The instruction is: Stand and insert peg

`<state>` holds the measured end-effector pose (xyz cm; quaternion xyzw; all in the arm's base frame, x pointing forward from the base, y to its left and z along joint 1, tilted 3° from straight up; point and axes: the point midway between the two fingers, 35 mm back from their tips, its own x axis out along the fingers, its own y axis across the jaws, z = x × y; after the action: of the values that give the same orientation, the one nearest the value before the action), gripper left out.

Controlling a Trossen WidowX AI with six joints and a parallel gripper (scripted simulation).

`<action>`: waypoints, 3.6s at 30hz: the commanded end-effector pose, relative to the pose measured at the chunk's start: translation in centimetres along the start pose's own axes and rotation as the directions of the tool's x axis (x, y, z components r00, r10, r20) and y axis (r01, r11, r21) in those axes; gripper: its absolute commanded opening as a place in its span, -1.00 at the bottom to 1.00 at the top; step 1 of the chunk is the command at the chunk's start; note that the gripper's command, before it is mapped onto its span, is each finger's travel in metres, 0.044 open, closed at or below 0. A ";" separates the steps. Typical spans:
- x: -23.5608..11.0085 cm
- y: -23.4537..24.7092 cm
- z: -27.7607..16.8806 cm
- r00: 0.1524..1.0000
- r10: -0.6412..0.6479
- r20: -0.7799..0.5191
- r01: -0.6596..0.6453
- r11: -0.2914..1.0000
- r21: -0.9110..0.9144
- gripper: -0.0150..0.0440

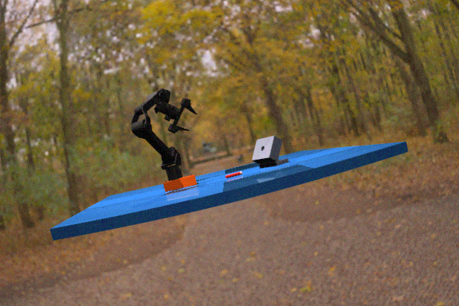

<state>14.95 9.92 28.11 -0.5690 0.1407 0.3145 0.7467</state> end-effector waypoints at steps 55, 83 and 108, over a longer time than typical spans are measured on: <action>14.6 4.2 -31.7 0.575 0.767 -0.284 0.174 0.224 0.959 1.00; 16.8 6.9 -33.0 0.575 0.769 -0.281 0.176 0.219 0.960 1.00; 18.8 10.1 -33.9 0.575 0.769 -0.281 0.176 0.219 0.960 1.00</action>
<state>28.16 -14.73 -0.15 -0.0451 0.7029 0.0612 0.7072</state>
